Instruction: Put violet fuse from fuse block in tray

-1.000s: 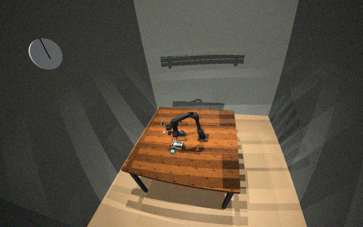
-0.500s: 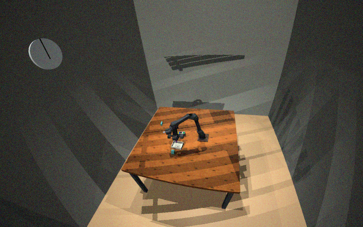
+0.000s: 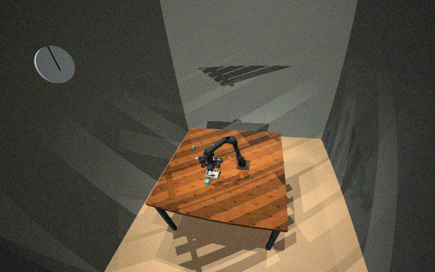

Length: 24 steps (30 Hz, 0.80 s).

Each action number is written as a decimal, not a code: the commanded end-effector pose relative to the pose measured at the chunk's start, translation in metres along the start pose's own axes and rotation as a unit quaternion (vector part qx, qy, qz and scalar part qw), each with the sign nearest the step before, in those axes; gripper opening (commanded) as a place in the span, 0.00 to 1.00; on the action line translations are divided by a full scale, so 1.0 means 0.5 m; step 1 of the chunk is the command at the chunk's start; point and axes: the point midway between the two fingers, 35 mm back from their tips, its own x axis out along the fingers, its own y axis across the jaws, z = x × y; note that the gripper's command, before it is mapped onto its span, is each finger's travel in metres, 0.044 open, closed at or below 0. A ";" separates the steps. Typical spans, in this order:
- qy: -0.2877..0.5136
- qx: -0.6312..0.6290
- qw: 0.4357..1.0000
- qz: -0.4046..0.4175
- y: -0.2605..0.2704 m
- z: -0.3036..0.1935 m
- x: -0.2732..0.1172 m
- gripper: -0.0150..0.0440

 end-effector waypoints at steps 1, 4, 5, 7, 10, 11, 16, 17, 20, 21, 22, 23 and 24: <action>0.002 0.001 1.000 0.001 0.001 -0.002 0.013 0.25; 0.002 0.001 1.000 0.001 0.001 -0.002 0.022 0.25; 0.002 0.001 1.000 0.001 0.001 -0.002 0.025 0.25; 0.002 0.001 1.000 0.001 0.002 -0.002 0.027 0.25; 0.000 0.001 1.000 0.001 0.001 -0.001 0.021 0.39; 0.000 0.001 1.000 0.001 0.001 -0.001 0.021 0.43; 0.000 0.001 1.000 0.001 0.001 -0.001 0.021 0.65; 0.000 0.001 1.000 0.001 0.001 -0.001 0.021 0.70; 0.000 0.001 1.000 0.001 0.001 -0.001 0.017 0.81; 0.001 0.001 1.000 0.001 0.001 -0.001 0.005 0.81; 0.001 0.001 1.000 0.001 0.000 -0.001 -0.016 0.81; 0.002 0.001 1.000 0.001 0.001 -0.001 -0.037 0.81; 0.002 0.001 1.000 0.001 0.001 -0.001 -0.049 0.81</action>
